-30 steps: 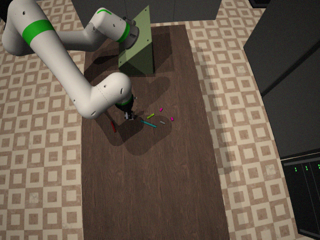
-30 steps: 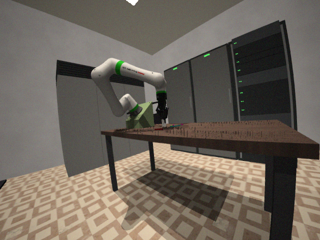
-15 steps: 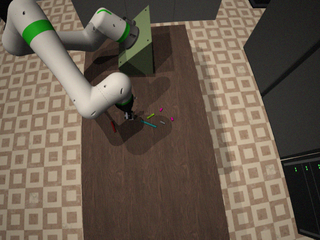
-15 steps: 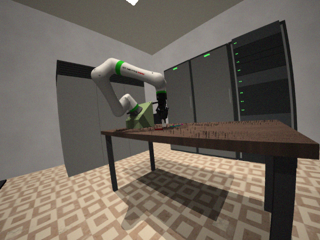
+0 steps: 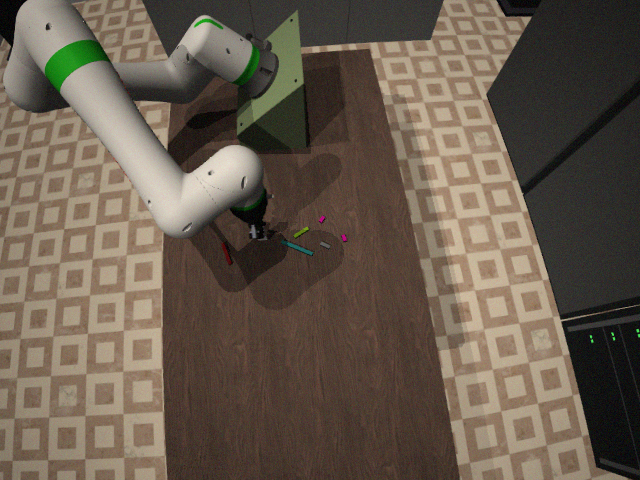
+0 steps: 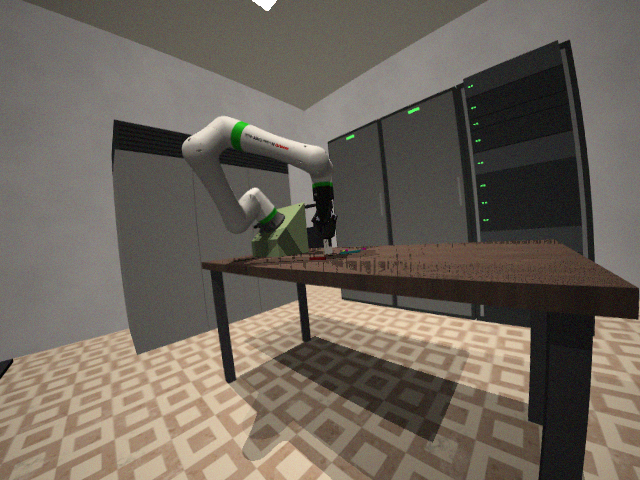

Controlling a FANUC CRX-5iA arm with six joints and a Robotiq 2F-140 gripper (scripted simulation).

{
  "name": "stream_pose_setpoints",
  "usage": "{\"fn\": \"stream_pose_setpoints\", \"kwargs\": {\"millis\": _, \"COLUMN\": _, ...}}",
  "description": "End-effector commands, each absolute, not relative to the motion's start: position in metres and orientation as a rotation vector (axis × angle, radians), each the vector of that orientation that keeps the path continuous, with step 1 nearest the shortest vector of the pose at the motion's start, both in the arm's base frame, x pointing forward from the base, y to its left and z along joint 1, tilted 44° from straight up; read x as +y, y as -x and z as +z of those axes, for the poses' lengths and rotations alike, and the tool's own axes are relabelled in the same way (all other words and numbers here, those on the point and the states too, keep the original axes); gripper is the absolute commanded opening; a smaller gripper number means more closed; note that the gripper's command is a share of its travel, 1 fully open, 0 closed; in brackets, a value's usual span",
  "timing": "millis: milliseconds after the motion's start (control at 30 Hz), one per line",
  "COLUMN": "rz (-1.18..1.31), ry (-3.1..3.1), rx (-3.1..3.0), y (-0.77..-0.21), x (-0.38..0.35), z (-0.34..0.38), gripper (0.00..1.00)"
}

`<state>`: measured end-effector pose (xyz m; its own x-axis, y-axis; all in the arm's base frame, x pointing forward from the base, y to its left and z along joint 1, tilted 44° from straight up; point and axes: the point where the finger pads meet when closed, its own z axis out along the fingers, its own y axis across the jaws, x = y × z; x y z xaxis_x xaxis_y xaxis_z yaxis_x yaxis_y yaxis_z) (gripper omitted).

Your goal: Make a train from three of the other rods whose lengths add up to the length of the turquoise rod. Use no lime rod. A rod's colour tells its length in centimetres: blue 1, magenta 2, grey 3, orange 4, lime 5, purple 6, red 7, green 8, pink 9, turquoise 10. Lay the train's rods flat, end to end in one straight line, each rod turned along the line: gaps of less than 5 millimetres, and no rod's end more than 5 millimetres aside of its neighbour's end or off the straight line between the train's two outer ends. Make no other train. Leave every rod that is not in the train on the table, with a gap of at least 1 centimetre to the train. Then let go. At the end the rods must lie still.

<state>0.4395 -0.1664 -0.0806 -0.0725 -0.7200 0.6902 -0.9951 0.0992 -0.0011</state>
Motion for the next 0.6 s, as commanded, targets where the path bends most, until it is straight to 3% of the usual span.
{"fn": "stream_pose_setpoints", "kwargs": {"millis": 0, "rz": 0.672, "ry": -1.674, "rx": -1.85, "y": -0.4395, "x": -0.168, "z": -0.0824, "gripper": 0.03}}
{"fn": "stream_pose_setpoints", "kwargs": {"millis": 567, "rz": 0.672, "ry": -1.674, "rx": -1.85, "y": -0.439, "x": -0.1733, "z": -0.088, "gripper": 0.03}}
